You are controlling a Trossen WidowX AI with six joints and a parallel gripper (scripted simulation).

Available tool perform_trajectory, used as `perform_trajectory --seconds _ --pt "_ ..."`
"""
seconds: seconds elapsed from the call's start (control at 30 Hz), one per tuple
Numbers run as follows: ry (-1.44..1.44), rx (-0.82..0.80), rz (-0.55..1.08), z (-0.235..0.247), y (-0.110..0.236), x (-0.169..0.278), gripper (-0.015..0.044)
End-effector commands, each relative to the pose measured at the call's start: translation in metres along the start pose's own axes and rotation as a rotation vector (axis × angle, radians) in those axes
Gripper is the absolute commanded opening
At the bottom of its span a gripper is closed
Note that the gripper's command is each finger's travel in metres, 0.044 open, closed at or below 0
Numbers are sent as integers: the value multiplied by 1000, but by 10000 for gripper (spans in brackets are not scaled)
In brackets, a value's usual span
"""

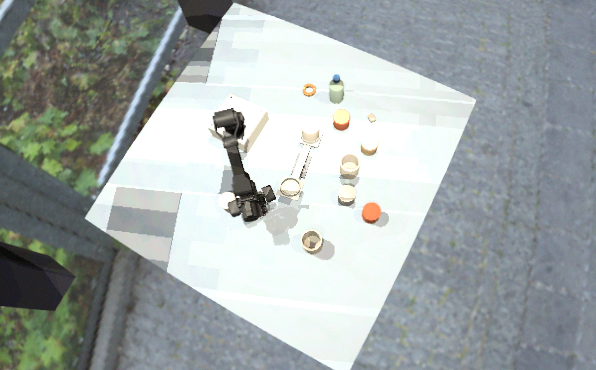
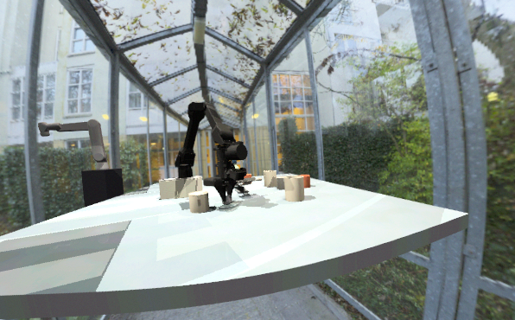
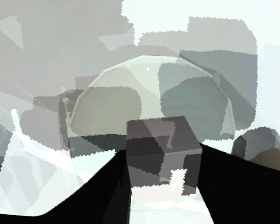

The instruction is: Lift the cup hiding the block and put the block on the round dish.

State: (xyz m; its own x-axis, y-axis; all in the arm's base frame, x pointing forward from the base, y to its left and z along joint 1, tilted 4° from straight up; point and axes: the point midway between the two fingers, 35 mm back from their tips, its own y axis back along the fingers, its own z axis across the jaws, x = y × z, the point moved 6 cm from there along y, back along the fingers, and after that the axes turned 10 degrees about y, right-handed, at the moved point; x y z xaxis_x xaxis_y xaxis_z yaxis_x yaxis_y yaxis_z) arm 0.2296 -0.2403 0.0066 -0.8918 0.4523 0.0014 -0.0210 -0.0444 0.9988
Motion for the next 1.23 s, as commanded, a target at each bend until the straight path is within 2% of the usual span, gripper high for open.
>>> perform_trajectory --seconds 0.0,0.33,0.4,0.5,0.7,0.83,1.2 --pt "0 1 -2 0 1 0 131" --pt "0 1 -2 0 1 0 394" --pt "1 0 0 0 13 -1 440" --pt "4 -1 8 0 53 1 440" --pt "3 -1 8 0 58 1 440" --pt "-2 3 -7 1 98 1 440" --pt "-3 3 -8 1 101 1 440"
